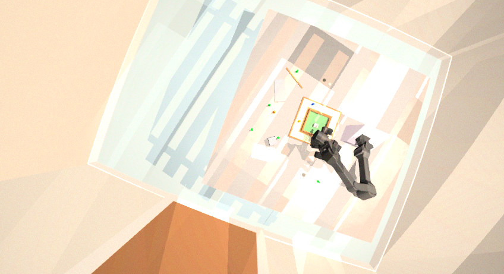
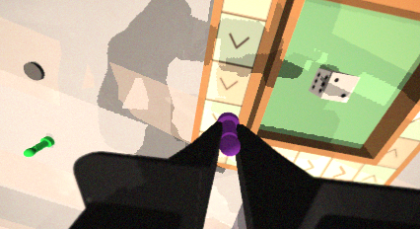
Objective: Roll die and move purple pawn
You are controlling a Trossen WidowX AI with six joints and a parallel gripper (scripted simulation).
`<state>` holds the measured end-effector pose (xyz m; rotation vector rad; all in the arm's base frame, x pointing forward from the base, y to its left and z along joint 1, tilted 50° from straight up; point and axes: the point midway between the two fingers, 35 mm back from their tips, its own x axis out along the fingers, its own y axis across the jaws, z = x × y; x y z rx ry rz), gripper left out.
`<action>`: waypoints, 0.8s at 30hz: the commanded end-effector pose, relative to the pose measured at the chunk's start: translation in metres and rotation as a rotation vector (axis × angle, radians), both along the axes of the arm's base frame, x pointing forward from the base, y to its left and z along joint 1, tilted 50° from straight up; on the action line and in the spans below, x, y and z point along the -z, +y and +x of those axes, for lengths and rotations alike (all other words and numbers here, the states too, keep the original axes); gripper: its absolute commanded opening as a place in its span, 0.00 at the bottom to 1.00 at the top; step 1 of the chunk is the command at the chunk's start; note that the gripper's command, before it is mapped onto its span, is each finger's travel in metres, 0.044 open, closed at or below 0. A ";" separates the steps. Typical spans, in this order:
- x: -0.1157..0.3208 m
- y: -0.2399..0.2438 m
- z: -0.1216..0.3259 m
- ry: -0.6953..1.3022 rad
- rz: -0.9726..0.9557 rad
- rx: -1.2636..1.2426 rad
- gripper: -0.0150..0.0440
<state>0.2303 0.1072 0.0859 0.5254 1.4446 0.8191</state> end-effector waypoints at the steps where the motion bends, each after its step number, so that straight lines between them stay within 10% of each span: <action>1: 0.006 0.007 -0.014 0.002 0.005 0.002 0.25; 24: 0.041 0.042 -0.040 0.003 0.011 0.001 0.25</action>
